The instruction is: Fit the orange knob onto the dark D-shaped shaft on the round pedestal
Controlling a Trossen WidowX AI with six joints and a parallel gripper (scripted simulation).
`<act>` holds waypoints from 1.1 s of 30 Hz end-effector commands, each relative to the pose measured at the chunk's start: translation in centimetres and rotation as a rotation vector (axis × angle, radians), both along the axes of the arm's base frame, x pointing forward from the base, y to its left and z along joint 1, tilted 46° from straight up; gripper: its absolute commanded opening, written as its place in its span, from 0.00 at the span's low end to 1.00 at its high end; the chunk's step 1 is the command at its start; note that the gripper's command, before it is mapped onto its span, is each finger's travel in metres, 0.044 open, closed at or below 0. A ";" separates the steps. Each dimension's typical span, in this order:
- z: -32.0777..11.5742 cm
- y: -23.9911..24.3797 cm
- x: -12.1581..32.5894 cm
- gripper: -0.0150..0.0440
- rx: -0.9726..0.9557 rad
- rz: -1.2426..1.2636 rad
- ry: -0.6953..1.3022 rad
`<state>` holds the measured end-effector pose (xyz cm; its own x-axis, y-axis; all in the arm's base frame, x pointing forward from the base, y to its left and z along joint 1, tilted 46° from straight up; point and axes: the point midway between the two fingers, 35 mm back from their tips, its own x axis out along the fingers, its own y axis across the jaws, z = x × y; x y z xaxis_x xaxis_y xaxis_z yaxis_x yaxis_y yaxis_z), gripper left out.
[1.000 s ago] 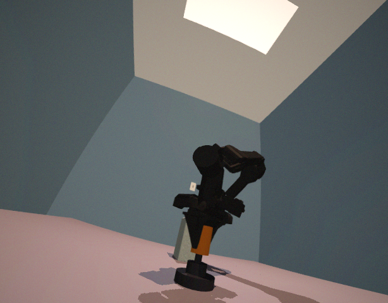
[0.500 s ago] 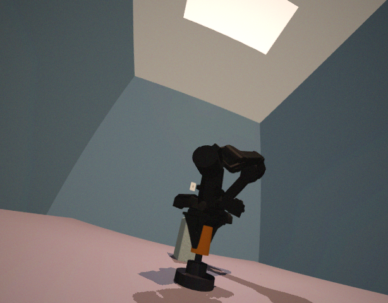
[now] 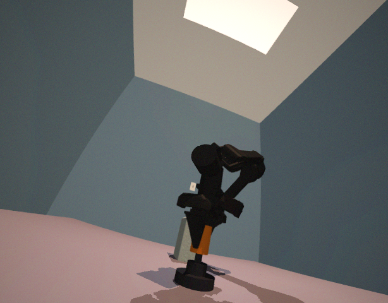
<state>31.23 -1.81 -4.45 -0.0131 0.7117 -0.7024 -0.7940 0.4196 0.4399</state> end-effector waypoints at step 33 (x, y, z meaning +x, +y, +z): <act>0.4 0.1 0.1 0.25 0.002 0.153 -0.158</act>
